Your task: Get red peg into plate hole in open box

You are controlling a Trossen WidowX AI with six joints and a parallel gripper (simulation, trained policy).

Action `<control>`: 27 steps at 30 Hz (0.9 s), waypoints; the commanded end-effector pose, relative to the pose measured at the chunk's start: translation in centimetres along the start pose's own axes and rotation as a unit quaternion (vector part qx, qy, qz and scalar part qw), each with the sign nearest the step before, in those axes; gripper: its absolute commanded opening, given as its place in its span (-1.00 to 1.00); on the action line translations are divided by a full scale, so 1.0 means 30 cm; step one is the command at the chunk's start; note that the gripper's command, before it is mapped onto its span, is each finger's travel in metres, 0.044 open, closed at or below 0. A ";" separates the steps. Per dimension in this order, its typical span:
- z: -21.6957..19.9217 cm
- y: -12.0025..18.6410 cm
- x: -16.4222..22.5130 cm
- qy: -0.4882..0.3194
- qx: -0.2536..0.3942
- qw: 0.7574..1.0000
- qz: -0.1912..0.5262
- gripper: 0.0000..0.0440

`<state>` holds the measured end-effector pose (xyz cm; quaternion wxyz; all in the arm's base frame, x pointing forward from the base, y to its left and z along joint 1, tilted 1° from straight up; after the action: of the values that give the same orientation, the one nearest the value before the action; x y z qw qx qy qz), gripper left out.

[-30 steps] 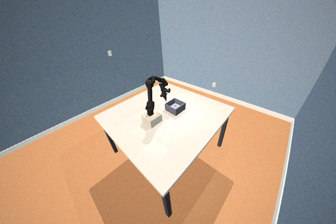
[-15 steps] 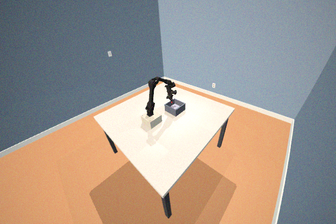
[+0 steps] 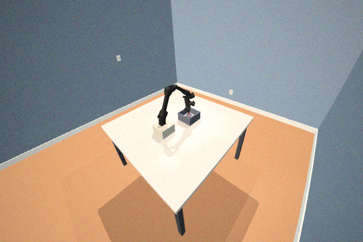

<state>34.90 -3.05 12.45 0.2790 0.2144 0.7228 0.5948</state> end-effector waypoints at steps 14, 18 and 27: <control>0.020 -0.026 -0.133 0.032 -0.040 0.998 0.029 0.50; 0.039 -0.013 -0.178 0.032 -0.058 0.997 0.034 0.95; 0.109 0.045 -0.267 0.040 -0.125 0.991 0.013 1.00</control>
<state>39.41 -6.69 13.00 0.2135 0.2339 0.6854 0.6557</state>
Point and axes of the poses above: the point midway between the two fingers, 35 mm back from their tips, its own y axis back along the fingers, its own z axis across the jaws, x = y × z, the point moved 9 cm from there along y, back along the fingers, and after that the axes turned 10 degrees about y, right-handed, at the moved point
